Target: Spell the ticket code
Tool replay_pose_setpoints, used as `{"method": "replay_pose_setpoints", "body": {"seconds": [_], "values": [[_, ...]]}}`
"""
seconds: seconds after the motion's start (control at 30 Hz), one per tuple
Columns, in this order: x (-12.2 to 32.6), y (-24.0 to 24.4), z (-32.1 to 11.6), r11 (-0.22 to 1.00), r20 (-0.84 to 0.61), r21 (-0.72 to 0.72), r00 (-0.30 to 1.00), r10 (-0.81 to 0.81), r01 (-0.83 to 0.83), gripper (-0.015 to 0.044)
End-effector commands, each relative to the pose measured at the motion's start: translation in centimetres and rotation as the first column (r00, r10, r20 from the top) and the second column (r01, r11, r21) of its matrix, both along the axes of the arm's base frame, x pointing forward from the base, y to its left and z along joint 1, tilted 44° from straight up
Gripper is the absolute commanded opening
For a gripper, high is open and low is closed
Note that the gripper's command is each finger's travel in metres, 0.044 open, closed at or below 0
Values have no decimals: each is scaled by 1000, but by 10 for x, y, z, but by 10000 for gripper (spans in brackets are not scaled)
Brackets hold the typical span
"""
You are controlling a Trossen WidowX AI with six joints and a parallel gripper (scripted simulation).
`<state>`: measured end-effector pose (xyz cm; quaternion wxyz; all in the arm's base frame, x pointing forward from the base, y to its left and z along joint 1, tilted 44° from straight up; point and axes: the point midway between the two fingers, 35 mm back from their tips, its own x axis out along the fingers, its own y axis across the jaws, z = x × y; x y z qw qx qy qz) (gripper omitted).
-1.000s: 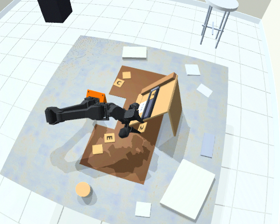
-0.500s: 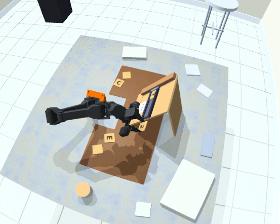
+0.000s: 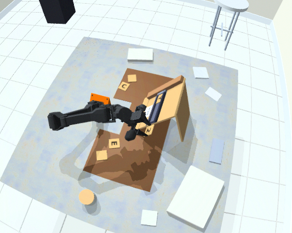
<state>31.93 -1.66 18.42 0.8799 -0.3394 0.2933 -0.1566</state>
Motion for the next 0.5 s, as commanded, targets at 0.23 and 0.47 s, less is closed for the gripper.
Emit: {"method": "replay_pose_setpoints", "body": {"seconds": [0.23,0.47], "values": [[0,4,-4,1000,3,3,1000,-6,6,0],[1,6,-7,1000,3,3,1000,-6,6,0]]}}
